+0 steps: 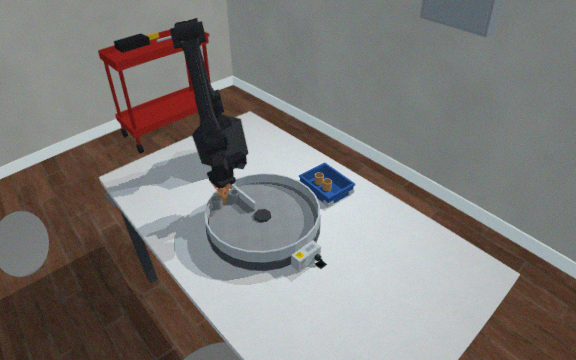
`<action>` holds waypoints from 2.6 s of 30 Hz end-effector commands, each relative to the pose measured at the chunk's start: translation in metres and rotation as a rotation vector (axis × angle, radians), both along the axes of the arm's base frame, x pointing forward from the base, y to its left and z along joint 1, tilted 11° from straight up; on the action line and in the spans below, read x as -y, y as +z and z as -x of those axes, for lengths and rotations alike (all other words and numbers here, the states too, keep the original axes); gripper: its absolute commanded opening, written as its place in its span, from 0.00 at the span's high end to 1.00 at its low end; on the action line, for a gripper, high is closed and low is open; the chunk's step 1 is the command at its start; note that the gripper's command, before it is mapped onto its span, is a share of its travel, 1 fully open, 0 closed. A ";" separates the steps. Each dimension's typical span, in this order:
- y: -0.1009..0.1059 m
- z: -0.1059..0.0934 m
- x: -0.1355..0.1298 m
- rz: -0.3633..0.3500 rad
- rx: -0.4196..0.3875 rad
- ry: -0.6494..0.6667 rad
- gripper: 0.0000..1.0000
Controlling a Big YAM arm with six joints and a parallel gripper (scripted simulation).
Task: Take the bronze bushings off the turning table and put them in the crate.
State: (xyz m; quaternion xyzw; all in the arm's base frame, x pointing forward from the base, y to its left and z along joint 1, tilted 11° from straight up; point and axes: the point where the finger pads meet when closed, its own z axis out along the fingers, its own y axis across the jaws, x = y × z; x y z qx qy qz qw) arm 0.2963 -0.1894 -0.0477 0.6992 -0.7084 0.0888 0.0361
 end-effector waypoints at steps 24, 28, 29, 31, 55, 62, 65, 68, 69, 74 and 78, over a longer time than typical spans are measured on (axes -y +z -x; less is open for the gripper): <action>0.005 -0.007 0.008 0.010 0.024 0.006 0.87; 0.005 -0.007 0.008 0.010 0.024 0.006 0.87; 0.005 -0.007 0.008 0.010 0.024 0.006 0.87; 0.005 -0.007 0.008 0.010 0.024 0.006 0.87; 0.002 -0.001 0.004 0.005 0.006 0.007 1.00; 0.002 -0.001 0.004 0.005 0.006 0.007 1.00; 0.002 -0.001 0.004 0.005 0.006 0.007 1.00; 0.002 -0.001 0.004 0.005 0.006 0.007 1.00; 0.002 -0.001 0.004 0.005 0.006 0.007 1.00; 0.002 -0.001 0.004 0.005 0.006 0.007 1.00; 0.002 -0.001 0.004 0.005 0.006 0.007 1.00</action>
